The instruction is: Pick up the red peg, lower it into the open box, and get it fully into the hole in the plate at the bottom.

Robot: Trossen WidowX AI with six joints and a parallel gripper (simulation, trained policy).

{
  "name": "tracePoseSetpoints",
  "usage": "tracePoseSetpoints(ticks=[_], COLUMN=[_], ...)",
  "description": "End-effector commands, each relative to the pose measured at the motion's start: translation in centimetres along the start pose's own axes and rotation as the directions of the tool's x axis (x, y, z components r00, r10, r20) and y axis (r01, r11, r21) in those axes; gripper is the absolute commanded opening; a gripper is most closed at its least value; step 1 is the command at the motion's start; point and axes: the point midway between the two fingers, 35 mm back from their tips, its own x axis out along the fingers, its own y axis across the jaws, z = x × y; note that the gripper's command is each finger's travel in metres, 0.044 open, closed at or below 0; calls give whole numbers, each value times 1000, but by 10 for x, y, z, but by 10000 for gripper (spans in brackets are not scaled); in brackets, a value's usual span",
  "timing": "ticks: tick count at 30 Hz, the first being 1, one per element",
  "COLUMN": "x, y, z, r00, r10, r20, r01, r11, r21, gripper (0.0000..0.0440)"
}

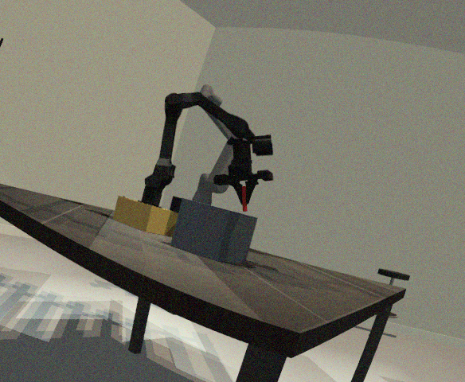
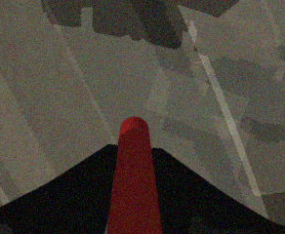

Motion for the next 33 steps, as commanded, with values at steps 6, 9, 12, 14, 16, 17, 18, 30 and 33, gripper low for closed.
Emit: tracePoseSetpoints(ticks=[6,9,12,14,16,17,18,30,33], x=[-18,-21,-23,-24,-24,-24,-25,-21,-19], y=[14,15,16,15,15,14,13,5,4], z=[36,49,62,70,77,81,85,122,130], r00=[997,996,994,993,991,991,990,981,980], r10=[24,20,11,3,-7,-12,-18,-94,-111], r20=[67,89,108,120,131,136,140,167,167], r01=[-26,-23,-16,-9,0,4,9,78,94], r11=[1000,999,999,999,998,998,998,992,990], r21=[17,28,39,47,55,59,63,101,106], gripper=[0,0,0,0,0,0,0,0,0])
